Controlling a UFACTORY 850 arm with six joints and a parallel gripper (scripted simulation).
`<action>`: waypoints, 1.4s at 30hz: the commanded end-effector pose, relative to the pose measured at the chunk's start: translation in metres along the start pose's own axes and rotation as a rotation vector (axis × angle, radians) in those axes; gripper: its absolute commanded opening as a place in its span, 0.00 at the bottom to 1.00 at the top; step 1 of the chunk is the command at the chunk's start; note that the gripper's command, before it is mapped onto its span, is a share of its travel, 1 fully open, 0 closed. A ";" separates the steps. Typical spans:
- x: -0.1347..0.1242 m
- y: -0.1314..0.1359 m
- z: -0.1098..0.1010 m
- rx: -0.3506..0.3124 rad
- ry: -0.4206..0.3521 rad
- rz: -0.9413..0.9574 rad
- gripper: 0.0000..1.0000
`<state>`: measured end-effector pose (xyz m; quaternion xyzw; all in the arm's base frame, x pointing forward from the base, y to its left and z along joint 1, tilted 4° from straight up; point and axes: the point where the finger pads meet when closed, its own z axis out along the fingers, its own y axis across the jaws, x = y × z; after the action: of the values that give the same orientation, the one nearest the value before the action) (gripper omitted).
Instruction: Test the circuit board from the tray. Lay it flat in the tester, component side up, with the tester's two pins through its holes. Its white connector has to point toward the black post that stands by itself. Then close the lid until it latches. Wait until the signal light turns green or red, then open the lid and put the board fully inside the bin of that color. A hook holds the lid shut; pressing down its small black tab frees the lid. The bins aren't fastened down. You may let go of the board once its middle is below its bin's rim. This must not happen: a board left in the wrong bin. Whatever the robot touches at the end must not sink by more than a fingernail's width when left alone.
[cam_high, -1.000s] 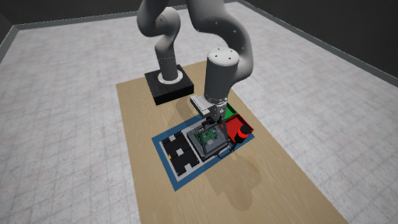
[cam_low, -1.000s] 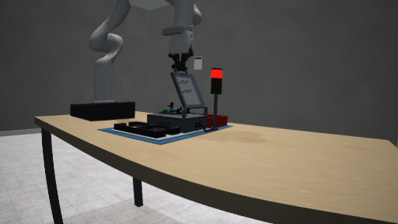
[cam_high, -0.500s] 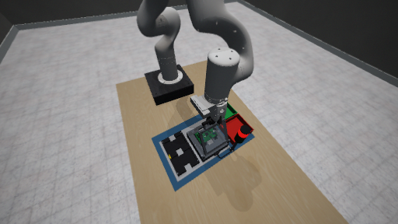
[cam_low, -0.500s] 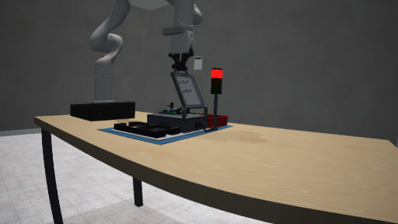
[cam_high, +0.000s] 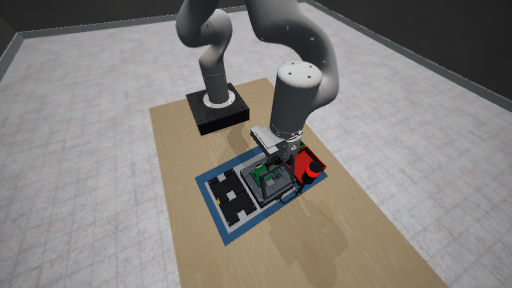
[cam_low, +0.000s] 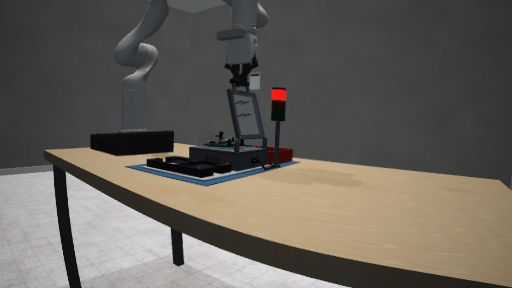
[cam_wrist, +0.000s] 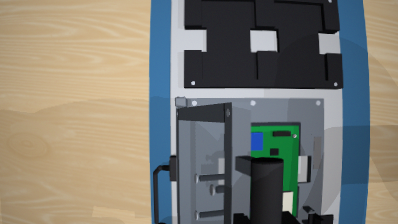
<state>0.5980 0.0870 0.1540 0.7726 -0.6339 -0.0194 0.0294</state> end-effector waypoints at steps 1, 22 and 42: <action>0.000 -0.018 -0.006 0.002 0.000 0.000 0.00; 0.000 -0.029 -0.009 0.002 0.000 0.000 0.28; 0.000 -0.029 -0.009 0.002 0.000 0.000 0.28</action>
<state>0.6264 0.0927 0.1594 0.7726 -0.6339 -0.0197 0.0296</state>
